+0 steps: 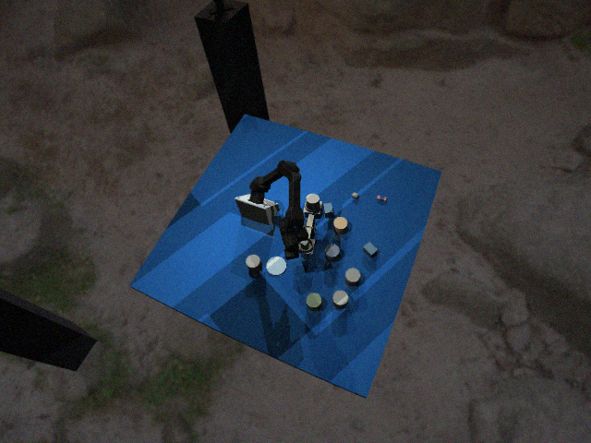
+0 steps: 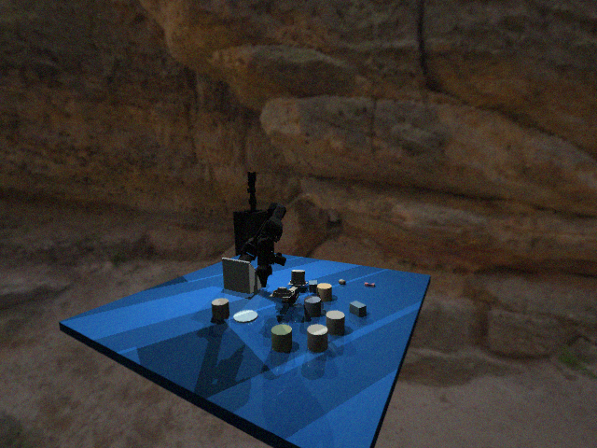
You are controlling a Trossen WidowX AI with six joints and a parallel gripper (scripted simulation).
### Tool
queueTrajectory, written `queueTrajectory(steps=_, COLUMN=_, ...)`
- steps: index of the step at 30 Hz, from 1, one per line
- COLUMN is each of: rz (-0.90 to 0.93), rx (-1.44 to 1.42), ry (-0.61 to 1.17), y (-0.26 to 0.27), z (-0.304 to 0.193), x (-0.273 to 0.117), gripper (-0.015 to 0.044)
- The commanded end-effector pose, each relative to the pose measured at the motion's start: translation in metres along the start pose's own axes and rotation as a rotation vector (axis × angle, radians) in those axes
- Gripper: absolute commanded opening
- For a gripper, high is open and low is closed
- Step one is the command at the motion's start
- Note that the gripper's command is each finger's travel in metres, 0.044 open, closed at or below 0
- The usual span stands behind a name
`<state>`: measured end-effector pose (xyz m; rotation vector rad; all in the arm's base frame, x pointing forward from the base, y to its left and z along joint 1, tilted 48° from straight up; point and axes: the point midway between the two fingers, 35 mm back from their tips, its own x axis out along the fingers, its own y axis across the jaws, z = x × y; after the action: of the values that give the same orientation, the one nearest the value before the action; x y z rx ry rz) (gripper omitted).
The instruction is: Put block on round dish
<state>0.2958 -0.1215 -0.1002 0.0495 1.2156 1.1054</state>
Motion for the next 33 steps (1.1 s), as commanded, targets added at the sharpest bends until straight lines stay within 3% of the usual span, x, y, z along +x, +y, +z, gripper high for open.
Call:
queueTrajectory(steps=1, rz=0.003, rx=-0.147, ry=-0.01, y=0.003, z=0.016, x=-0.002, gripper=0.026)
queueTrajectory(steps=18, rz=0.022, rx=-0.726, ry=-0.049, y=0.025, z=0.073, x=-0.006, gripper=0.026)
queueTrajectory(steps=33, rz=0.022, rx=-0.749, ry=-0.051, y=0.027, z=0.075, x=0.009, gripper=0.026)
